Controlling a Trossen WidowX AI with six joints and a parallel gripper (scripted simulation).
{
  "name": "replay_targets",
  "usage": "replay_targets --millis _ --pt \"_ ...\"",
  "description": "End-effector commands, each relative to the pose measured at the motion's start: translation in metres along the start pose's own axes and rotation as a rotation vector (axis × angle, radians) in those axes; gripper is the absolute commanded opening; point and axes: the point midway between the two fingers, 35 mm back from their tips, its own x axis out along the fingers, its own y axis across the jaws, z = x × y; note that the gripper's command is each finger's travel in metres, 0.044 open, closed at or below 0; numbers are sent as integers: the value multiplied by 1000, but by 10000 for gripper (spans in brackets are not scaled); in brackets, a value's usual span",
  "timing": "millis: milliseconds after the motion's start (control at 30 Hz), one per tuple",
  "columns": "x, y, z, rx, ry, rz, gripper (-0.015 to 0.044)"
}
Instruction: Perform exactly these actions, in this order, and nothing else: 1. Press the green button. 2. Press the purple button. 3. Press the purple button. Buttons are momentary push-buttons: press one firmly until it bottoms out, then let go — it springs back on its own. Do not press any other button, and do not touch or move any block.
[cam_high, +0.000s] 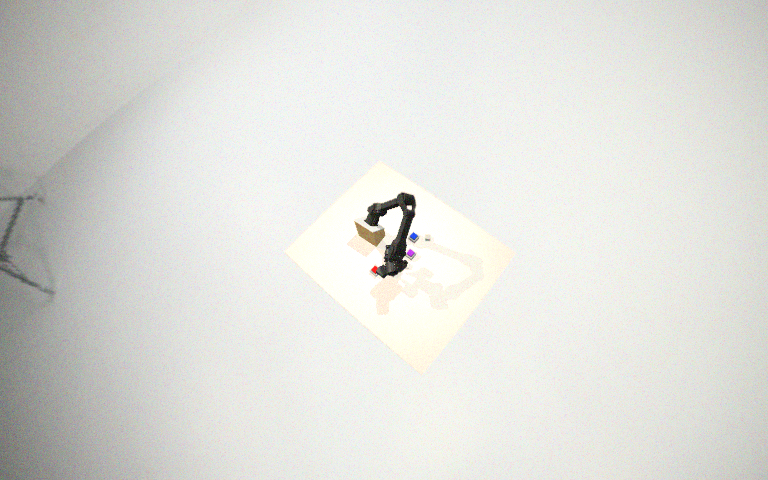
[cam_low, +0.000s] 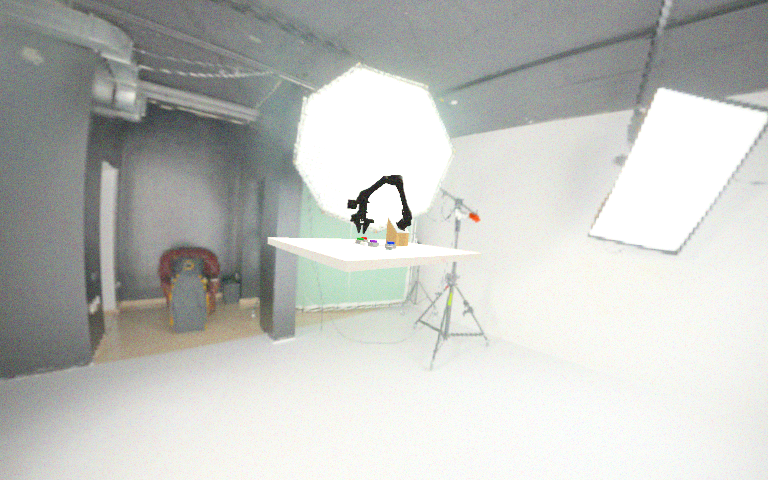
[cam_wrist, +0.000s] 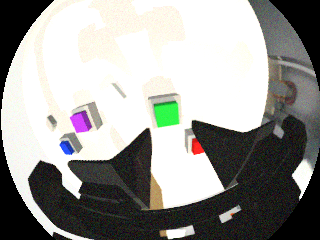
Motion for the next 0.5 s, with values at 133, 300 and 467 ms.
replay_targets --millis 133,300,467 --pt "5 0 0 7 -12 1 20" --pt "5 0 0 7 -12 1 20" --pt "5 0 0 7 -12 1 20"
